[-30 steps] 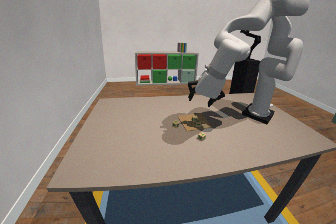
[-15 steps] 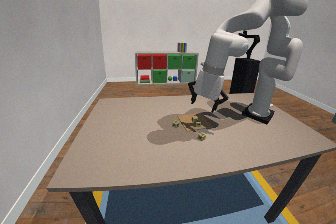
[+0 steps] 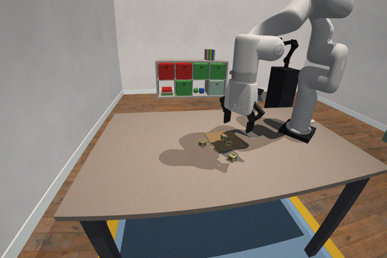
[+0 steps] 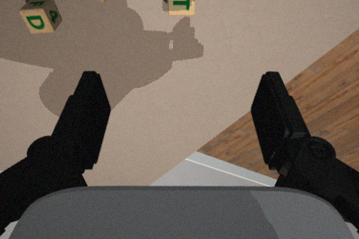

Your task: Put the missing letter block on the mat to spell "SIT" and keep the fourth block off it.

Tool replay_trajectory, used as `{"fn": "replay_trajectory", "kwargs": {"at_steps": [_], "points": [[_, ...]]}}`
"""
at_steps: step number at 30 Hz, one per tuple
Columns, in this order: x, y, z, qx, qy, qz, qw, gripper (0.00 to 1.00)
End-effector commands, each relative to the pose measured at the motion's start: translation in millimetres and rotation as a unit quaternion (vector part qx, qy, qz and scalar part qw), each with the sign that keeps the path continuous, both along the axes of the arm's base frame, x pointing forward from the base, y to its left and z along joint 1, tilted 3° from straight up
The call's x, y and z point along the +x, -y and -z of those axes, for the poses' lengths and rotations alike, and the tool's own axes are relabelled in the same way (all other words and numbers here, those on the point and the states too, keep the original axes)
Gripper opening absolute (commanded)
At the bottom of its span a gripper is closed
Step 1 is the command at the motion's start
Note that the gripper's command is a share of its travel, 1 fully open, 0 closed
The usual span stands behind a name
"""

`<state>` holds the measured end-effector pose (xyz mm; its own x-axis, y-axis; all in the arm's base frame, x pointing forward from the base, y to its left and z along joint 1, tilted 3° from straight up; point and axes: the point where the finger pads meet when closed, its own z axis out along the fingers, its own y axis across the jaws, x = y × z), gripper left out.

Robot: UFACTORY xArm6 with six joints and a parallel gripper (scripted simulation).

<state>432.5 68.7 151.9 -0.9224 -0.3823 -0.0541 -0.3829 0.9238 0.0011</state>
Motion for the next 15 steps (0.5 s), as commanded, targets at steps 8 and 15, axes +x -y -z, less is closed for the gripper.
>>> {"fn": "replay_trajectory", "kwargs": {"at_steps": [8, 15], "points": [[1.2, -0.3, -1.6, 0.001, 0.002, 0.000, 1.000, 1.00], [1.2, -0.3, -1.3, 0.001, 0.002, 0.009, 1.000, 1.00]]}}
